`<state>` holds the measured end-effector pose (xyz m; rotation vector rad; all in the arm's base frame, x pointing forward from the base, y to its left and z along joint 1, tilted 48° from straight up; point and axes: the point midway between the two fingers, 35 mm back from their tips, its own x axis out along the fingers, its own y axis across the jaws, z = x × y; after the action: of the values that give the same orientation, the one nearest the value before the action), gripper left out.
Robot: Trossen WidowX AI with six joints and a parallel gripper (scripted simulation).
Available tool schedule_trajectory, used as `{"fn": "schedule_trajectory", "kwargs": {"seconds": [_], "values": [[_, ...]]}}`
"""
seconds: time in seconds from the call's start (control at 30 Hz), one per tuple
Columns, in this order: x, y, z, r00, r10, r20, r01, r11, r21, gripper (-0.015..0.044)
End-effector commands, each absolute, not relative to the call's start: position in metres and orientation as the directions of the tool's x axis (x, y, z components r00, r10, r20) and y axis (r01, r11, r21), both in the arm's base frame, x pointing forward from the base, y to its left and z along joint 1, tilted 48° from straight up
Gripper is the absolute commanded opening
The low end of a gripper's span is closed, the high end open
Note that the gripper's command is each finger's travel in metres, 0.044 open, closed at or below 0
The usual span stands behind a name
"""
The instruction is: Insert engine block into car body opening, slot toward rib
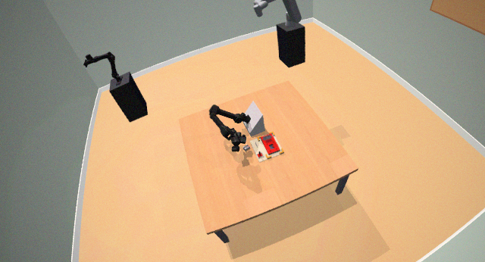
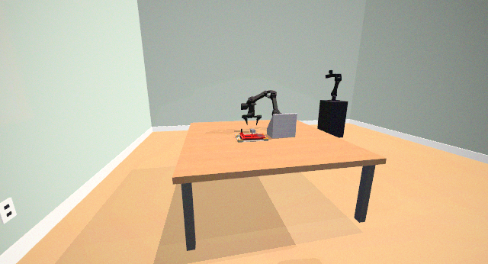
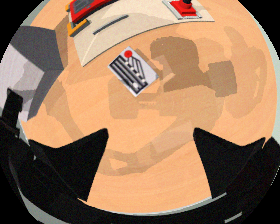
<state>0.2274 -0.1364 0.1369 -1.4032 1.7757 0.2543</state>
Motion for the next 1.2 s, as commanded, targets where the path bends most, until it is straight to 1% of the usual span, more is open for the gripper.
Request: {"fn": "schedule_trajectory", "kwargs": {"seconds": [0.0, 0.3, 0.6, 0.73, 0.87, 1.17], "values": [[0.232, -0.125, 0.134, -0.022, -0.71, -0.704, -0.926, 0.28, -0.253, 0.044], [0.237, -0.091, 0.123, -0.018, -0.719, -0.695, -0.997, 0.065, -0.041, 0.044], [0.238, -0.061, 0.116, -0.008, -0.74, -0.673, -0.978, -0.135, 0.16, 0.044], [0.238, -0.062, 0.114, -0.008, -0.74, -0.673, -0.977, -0.139, 0.164, 0.044], [0.238, -0.085, 0.094, -0.007, -0.741, -0.672, -0.977, -0.139, 0.164, 0.044], [0.238, -0.098, 0.082, -0.007, -0.742, -0.671, -0.977, -0.139, 0.164, 0.044]]}}
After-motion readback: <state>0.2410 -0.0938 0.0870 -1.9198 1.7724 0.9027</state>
